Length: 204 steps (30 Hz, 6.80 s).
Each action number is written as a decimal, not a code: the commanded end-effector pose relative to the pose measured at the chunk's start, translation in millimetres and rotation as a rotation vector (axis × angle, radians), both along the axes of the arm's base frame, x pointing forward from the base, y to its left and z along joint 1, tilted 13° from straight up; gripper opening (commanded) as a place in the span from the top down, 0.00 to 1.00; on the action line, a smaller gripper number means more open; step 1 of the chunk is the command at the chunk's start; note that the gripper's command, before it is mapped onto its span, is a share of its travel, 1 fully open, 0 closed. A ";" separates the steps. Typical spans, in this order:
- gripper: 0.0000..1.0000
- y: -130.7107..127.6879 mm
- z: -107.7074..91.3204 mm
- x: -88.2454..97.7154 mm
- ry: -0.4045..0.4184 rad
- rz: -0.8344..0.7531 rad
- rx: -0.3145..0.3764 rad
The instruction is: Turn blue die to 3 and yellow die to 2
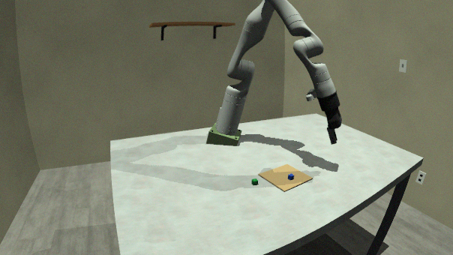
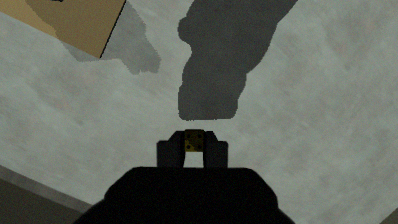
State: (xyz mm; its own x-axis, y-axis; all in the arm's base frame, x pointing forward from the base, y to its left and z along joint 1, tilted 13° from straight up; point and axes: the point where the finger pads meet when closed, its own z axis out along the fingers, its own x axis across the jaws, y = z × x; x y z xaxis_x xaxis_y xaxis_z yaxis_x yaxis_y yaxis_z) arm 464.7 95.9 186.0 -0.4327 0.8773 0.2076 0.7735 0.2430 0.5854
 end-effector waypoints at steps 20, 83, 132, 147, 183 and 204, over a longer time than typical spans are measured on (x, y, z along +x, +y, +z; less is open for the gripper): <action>0.66 6.5 -23.7 -44.7 0.038 0.540 -0.349; 0.66 -20.9 -31.3 -55.8 0.018 0.779 -0.495; 0.66 -32.3 -36.0 -58.1 -0.548 0.729 0.141; 0.66 -35.2 -34.6 -58.0 -0.675 0.701 0.278; 0.66 -25.3 -95.6 -48.0 -0.675 0.704 0.290; 0.66 -22.5 -112.2 -45.3 -0.675 0.704 0.290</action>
State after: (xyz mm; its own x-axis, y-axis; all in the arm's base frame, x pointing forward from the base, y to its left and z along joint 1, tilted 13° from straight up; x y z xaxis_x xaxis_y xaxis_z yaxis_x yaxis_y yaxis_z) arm 419.2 73.4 73.3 -0.9370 0.3326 -0.1064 -0.0037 0.2951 0.9554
